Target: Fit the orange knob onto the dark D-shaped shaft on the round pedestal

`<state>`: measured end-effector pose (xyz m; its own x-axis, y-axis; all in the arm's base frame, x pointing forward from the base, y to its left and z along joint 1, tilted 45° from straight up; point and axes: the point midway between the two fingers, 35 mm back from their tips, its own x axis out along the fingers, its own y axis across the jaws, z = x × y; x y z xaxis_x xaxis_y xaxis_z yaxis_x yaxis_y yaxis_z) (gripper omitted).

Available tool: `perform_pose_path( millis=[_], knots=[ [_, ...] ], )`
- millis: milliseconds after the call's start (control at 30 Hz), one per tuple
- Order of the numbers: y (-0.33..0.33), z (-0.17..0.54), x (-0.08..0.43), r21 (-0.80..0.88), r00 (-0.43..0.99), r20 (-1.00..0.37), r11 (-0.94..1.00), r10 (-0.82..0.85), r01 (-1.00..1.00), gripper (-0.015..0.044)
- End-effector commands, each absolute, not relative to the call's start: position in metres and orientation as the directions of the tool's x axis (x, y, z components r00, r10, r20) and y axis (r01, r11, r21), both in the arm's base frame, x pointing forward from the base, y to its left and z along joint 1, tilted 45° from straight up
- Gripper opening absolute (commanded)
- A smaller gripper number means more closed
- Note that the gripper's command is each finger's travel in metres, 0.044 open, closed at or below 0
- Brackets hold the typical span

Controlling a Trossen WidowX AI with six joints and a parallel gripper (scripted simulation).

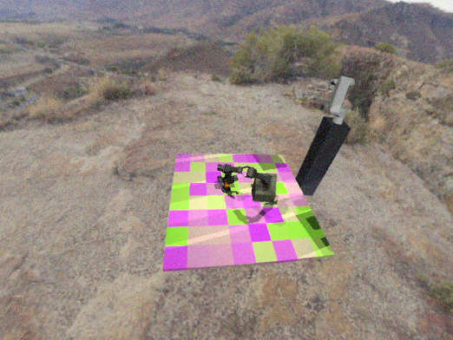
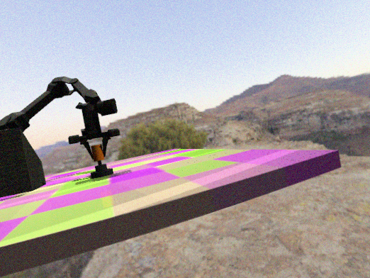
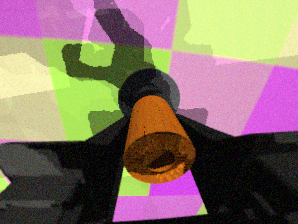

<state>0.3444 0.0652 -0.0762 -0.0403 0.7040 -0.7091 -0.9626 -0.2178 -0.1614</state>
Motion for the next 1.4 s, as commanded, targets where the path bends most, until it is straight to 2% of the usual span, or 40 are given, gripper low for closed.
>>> perform_pose_path(
  millis=[0, 167, 367, 667, 1367],
  knots=[
    [0.0649, -0.0764, 0.3458, 0.118, -0.038, -0.709, 0.066, 0.704, -0.991, 0.0],
    [0.0641, -0.0753, 0.3468, 0.347, -0.037, -0.709, 0.303, 0.704, -0.888, 0.0],
    [0.0633, -0.0737, 0.3468, 0.566, -0.037, -0.71, 0.538, 0.704, -0.625, 0.0],
    [0.0634, -0.0725, 0.3443, 0.703, -0.037, -0.71, 0.703, 0.704, -0.104, 0.0],
    [0.0641, -0.0751, 0.3461, 0.704, -0.037, -0.709, 0.705, 0.704, -0.083, 0.0]
  ],
)
